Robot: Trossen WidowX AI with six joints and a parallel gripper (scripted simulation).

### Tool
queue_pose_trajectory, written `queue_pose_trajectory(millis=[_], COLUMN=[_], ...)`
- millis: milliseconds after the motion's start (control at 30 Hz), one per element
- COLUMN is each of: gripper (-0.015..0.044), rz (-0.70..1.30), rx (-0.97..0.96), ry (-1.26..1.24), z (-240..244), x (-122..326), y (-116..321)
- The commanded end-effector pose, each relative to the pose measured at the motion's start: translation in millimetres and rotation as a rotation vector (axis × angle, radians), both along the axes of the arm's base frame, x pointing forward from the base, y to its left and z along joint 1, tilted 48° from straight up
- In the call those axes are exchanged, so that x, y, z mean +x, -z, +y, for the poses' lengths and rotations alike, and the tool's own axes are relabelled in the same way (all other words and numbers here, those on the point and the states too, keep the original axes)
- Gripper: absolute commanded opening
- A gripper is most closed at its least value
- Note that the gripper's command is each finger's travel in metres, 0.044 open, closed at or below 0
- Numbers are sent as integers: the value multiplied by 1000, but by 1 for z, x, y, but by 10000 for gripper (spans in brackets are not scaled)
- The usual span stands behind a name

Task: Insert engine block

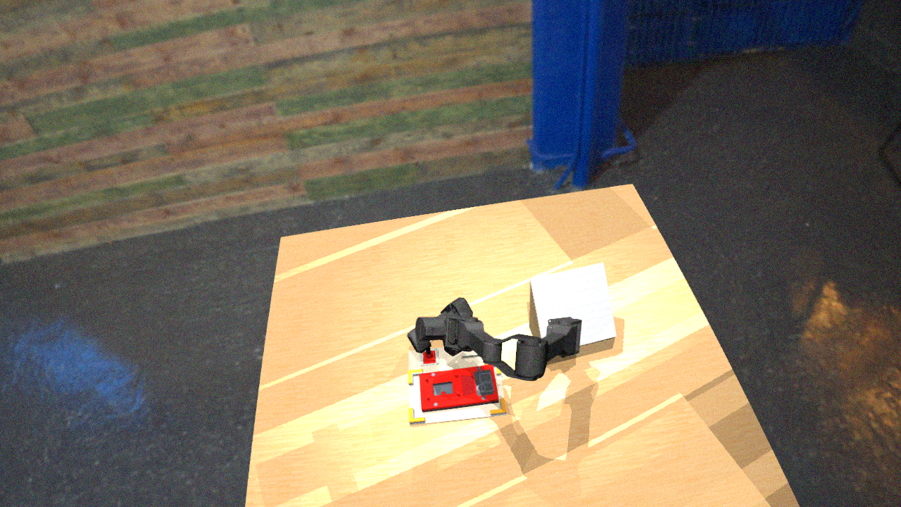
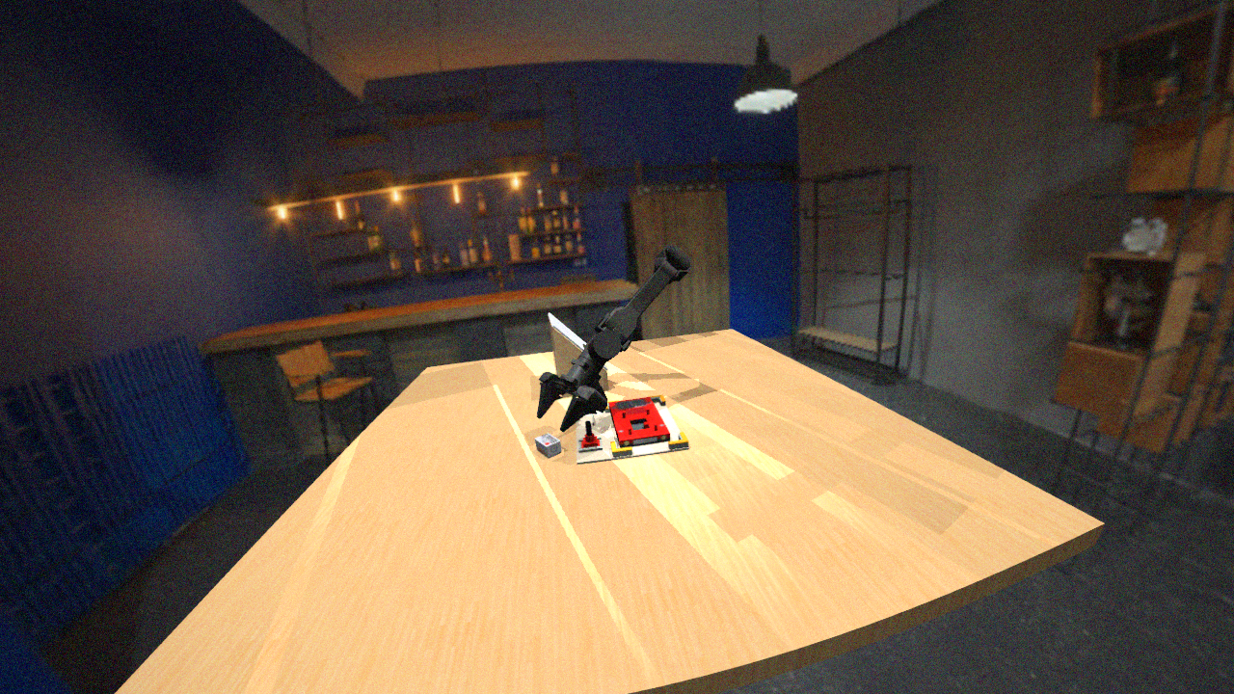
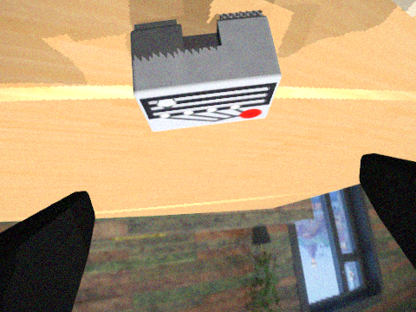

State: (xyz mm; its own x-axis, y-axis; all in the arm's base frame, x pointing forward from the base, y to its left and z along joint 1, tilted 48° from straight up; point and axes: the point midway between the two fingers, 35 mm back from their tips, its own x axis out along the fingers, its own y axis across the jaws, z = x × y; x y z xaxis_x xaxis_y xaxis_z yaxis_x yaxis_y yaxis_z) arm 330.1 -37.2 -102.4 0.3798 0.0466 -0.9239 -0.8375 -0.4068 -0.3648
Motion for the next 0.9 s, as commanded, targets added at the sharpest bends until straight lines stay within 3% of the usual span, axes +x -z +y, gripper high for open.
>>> queue_pose_trajectory(millis=[0,433,867], gripper=[440,440,440], rz=[-4,6,212], rx=[-1,11,232], ry=[0,12,250], z=[0,-1,-10], x=[1,2,9], y=[-1,0,14])
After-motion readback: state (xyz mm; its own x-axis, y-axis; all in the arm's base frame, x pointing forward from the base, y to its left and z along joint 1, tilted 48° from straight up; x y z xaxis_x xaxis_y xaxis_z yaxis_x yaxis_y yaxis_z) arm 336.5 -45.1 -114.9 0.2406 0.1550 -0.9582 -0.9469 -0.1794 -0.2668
